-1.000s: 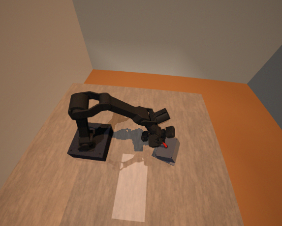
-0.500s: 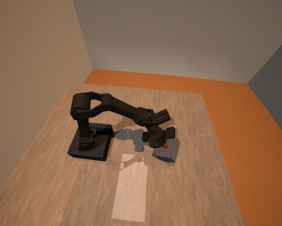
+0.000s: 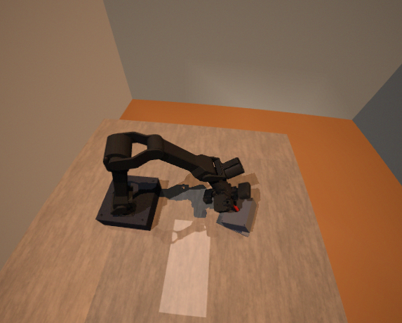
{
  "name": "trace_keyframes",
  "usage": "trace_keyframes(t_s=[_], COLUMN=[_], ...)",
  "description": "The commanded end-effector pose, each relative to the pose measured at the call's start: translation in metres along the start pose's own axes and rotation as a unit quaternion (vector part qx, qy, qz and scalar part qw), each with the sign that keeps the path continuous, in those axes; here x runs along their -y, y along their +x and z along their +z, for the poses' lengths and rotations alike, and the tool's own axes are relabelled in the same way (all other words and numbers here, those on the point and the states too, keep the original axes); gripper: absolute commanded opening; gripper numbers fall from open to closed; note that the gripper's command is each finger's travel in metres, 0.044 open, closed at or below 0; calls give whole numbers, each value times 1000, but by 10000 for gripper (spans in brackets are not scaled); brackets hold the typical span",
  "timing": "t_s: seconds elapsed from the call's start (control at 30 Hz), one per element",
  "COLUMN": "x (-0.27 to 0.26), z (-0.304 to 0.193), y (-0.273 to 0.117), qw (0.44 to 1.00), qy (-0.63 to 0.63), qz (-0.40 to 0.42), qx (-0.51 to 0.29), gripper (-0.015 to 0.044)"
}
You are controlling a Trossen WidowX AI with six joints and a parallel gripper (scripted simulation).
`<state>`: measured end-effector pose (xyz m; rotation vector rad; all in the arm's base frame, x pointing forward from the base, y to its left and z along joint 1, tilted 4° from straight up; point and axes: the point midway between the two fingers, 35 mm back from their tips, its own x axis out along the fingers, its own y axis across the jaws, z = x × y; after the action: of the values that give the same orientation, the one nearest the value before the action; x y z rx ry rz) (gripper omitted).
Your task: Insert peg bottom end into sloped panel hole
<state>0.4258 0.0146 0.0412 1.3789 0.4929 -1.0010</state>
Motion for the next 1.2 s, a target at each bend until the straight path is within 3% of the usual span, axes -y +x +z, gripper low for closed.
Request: trace_keyframes(t_s=[0.0, 1.17], x=[1, 2], z=[-1, -1], y=[3, 18], qw=[1000, 1000], qy=[-2, -2], qz=[-2, -1], qx=[-1, -1], gripper=[0, 0])
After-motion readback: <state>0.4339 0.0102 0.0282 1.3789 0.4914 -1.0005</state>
